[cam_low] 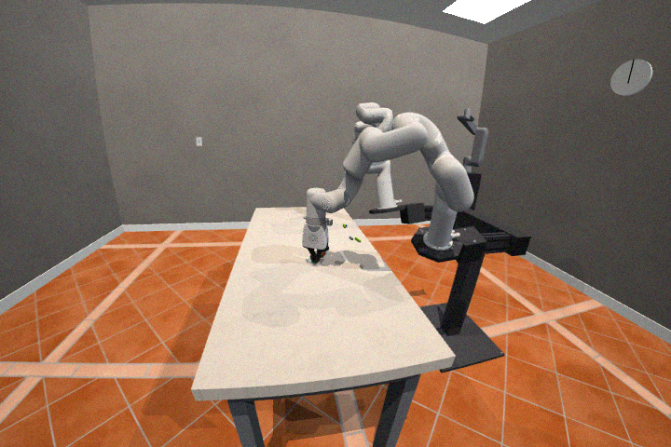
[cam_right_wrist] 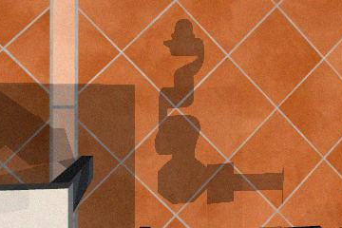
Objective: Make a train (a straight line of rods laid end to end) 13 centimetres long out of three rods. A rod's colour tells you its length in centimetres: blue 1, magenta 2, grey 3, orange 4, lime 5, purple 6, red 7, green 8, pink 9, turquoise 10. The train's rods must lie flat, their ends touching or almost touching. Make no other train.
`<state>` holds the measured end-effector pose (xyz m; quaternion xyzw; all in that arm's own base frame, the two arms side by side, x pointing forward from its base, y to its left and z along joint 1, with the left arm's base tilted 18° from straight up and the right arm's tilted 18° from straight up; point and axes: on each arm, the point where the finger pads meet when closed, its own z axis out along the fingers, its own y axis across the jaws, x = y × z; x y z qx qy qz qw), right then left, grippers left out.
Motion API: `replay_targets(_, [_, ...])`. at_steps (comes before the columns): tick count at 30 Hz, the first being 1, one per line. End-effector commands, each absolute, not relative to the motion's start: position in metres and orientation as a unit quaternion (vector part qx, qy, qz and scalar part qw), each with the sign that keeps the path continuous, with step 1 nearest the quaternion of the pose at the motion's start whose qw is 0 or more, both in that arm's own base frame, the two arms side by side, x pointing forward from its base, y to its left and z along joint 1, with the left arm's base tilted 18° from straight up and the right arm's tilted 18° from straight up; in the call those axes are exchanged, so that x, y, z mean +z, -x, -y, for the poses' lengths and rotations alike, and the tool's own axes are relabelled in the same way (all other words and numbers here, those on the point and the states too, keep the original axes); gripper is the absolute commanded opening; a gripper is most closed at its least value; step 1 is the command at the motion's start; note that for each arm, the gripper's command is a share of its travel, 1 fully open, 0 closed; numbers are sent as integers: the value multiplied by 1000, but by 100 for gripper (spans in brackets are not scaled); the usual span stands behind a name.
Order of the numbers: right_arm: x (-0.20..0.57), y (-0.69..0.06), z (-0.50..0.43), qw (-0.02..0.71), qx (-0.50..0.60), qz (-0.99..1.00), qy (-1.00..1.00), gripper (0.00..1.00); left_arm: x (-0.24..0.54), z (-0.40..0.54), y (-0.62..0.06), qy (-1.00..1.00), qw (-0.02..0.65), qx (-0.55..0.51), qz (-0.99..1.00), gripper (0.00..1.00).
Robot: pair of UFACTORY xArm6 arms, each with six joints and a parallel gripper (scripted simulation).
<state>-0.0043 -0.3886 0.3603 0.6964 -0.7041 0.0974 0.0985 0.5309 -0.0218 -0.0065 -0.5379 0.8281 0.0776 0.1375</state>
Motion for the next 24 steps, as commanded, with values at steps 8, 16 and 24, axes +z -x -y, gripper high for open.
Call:
replay_targets(8, [362, 4, 389, 100, 99, 704, -696, 100, -5, 22, -533, 538, 139, 76, -828, 6])
replay_targets(16, [362, 4, 389, 100, 99, 704, -696, 100, -6, 22, -533, 538, 139, 76, -828, 6])
replay_targets(24, [362, 4, 389, 100, 99, 704, -696, 100, -12, 20, -534, 538, 139, 76, -828, 6])
